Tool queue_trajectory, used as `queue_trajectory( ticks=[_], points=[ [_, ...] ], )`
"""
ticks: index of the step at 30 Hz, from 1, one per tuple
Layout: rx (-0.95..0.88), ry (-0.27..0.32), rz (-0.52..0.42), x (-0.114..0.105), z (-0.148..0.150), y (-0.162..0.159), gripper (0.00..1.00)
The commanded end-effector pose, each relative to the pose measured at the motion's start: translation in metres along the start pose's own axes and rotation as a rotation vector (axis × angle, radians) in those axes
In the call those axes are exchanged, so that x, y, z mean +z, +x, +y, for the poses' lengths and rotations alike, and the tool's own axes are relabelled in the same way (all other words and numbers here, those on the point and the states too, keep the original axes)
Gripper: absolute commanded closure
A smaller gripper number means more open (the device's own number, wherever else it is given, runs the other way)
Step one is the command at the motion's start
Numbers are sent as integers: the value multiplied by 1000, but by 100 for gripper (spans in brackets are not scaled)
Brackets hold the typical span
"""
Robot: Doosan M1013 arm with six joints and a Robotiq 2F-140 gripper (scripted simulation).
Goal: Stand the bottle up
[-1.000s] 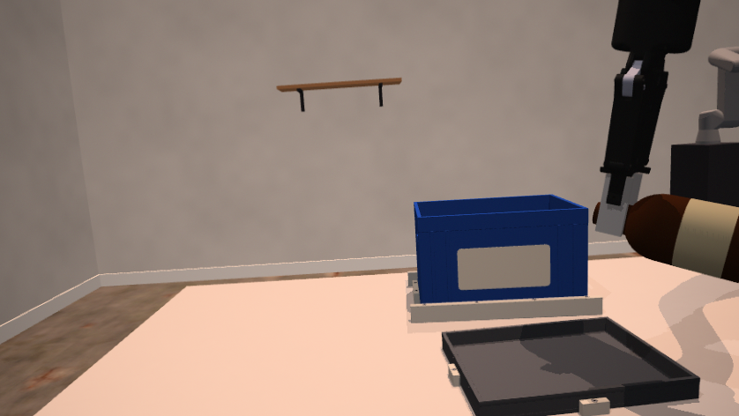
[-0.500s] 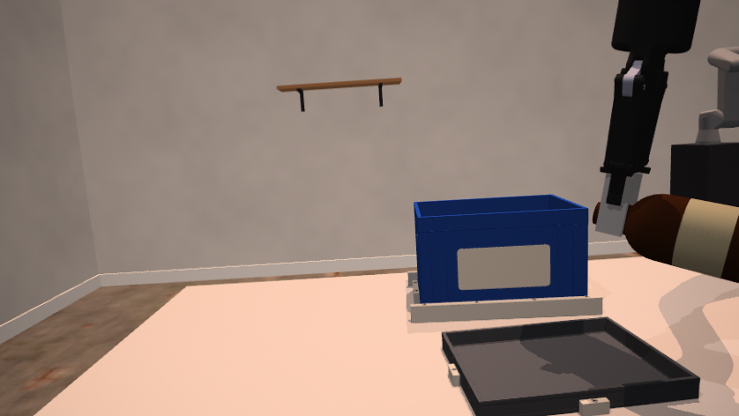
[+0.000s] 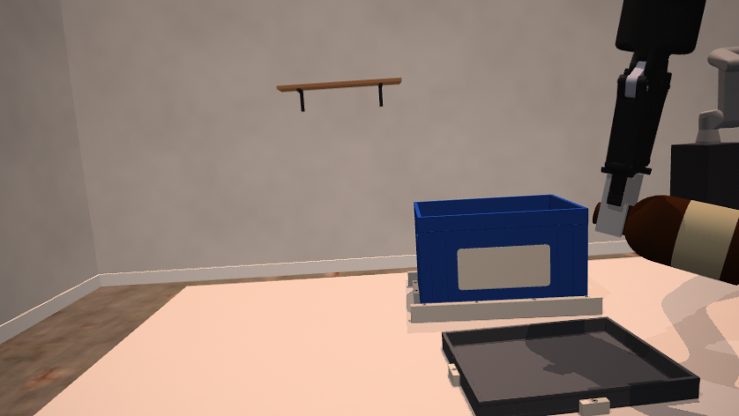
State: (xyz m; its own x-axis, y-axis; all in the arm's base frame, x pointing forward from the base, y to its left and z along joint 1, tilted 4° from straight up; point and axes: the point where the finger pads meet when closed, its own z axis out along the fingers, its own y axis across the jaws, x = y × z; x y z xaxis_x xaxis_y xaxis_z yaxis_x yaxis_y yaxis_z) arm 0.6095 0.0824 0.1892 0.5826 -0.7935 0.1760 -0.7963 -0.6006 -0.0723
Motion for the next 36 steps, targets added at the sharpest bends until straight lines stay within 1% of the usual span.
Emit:
queue_trajectory(
  ticks=[1, 15, 27, 36],
  points=[
    [0, -1, 5, 0, 0, 0, 90],
    [1, -3, 99, 0, 1, -2, 90],
    [0, 2, 146, -1, 0, -3, 90],
    [-1, 4, 153, -1, -1, -3, 90]
  ],
)
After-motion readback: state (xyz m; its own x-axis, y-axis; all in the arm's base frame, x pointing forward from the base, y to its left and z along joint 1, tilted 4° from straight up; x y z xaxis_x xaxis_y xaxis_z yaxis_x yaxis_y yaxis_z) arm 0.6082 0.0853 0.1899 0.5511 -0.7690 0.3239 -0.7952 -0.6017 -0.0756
